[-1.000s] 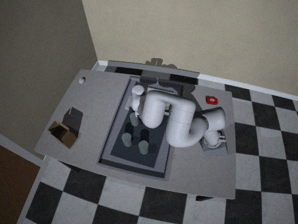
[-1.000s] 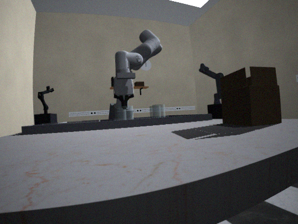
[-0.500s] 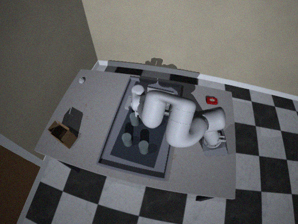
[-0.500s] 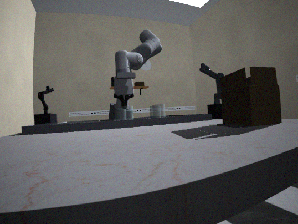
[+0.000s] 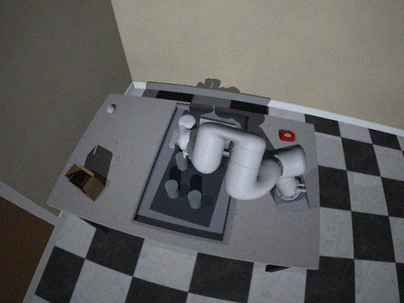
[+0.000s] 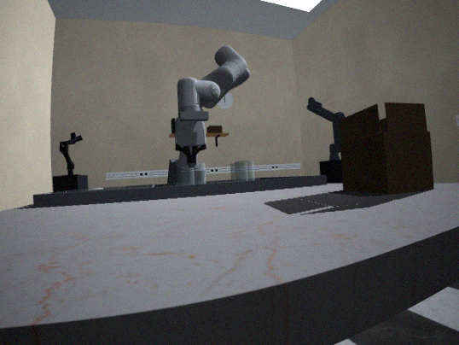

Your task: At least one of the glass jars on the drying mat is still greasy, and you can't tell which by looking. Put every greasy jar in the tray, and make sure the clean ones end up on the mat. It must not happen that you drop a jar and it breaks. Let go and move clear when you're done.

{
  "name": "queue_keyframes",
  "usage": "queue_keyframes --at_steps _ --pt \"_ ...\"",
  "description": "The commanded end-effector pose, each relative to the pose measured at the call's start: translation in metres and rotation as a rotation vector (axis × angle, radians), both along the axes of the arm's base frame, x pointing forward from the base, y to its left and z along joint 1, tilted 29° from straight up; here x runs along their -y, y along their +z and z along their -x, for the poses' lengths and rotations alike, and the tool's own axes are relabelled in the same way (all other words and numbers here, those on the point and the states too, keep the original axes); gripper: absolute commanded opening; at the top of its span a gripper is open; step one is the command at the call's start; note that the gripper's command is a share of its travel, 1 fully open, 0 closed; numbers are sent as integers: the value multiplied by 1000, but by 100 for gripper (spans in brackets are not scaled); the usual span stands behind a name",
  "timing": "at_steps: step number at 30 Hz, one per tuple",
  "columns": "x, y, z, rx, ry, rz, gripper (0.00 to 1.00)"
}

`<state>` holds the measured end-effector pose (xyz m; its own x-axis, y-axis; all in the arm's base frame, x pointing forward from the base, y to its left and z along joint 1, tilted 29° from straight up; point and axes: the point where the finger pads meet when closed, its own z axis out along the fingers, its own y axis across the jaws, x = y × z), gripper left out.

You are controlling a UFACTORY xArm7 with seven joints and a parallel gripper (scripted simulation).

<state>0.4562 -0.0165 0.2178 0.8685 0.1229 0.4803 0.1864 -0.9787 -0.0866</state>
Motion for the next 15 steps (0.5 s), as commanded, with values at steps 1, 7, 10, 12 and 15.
queue_keyframes --at_steps 1,7,10,12,15 --pt "1 -6 6 3 -2 0 0" --pt "2 -15 15 3 -2 0 0" --pt "2 -15 15 3 -2 0 0" --pt "2 -15 15 3 -2 0 0" --pt "2 -15 15 3 -2 0 0"
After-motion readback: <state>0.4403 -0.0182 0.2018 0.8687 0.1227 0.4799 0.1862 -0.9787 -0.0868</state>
